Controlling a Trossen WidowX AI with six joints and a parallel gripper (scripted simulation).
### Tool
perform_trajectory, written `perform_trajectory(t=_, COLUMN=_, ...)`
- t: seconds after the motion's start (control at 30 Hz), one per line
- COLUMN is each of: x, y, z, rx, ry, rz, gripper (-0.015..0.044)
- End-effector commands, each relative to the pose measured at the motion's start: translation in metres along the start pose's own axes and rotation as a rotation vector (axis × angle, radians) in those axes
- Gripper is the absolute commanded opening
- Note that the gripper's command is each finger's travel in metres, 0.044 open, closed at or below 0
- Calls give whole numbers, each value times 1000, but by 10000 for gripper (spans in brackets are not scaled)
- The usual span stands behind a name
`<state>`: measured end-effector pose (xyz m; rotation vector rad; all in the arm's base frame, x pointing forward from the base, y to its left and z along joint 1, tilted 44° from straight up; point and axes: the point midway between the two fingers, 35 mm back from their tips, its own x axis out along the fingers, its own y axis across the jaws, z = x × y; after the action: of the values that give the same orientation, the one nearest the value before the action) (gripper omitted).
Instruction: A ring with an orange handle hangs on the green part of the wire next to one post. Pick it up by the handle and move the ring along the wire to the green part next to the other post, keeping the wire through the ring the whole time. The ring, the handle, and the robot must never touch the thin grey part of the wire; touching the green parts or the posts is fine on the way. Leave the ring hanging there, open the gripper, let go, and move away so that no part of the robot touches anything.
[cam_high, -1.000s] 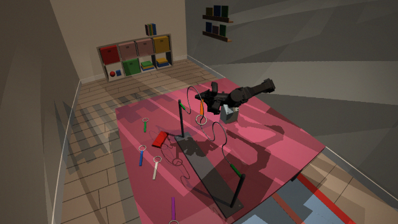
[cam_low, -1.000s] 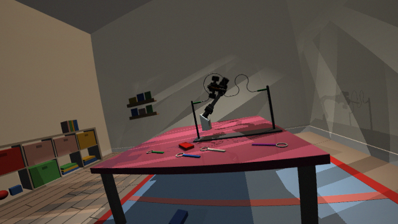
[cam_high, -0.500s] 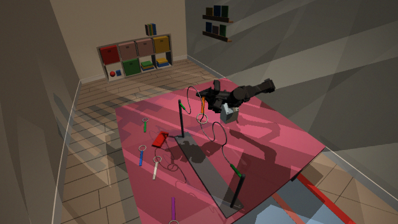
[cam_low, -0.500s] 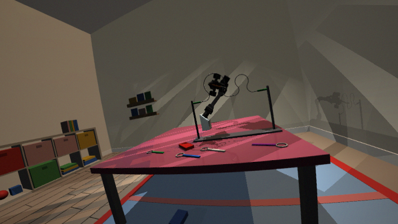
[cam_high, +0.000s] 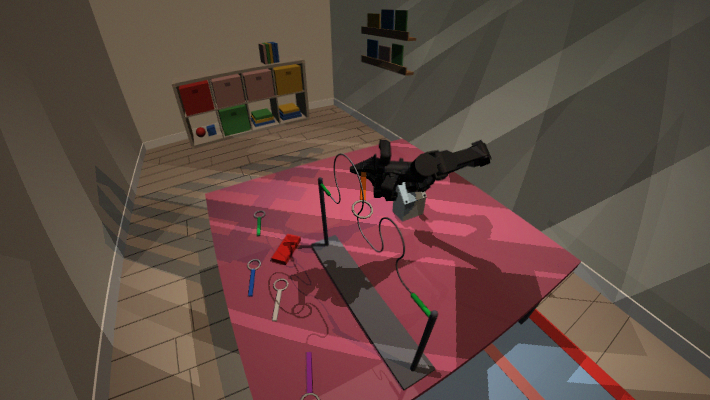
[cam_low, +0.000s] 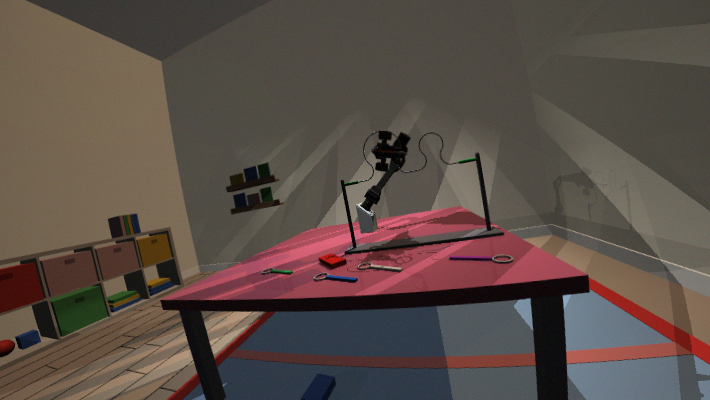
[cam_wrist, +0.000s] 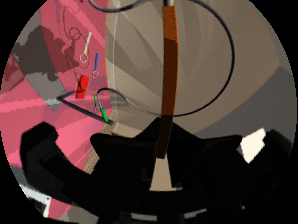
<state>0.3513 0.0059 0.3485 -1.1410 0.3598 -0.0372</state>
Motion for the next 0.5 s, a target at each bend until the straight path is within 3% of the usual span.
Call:
perform_trajectory(t=0.0, x=1, y=0, z=0, rx=51, ry=-4, rz=23, gripper=-150)
perform_trajectory(t=0.47, x=1, y=6, z=0, rx=201, ry=-22, rz=107, gripper=-150)
